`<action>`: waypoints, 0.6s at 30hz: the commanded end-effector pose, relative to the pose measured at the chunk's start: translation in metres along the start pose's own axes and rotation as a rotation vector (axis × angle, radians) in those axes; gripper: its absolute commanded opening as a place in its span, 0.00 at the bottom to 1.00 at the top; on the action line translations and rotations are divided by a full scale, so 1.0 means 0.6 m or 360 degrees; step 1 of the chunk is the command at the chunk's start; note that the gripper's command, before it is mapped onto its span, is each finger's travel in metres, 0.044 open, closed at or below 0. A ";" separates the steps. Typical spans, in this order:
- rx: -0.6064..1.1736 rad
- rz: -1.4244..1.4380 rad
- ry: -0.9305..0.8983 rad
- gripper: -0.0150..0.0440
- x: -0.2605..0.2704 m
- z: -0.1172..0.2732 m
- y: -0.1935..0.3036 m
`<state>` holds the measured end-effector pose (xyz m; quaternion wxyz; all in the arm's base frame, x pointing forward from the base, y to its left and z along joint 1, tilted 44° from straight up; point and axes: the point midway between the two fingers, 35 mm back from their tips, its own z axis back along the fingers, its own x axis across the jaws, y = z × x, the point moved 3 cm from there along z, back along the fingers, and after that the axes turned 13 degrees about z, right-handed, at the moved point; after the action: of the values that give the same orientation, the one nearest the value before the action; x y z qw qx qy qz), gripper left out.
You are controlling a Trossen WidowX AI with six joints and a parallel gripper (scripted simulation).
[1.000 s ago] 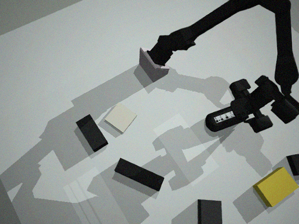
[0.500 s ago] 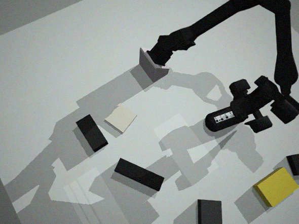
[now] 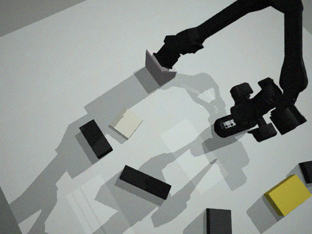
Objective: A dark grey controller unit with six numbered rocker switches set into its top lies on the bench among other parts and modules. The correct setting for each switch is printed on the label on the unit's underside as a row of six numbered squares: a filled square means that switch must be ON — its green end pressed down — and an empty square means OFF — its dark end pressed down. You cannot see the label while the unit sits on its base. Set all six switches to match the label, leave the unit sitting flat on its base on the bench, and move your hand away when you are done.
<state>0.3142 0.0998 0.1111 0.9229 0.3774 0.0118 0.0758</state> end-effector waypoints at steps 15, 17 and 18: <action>0.0007 0.0006 0.0017 1.00 -0.008 0.007 -0.015; 0.0007 0.0006 0.0017 0.96 -0.008 0.007 -0.015; 0.0005 0.0023 0.0008 0.91 -0.008 0.008 -0.014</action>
<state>0.3113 0.0903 0.1082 0.9219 0.3791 0.0150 0.0784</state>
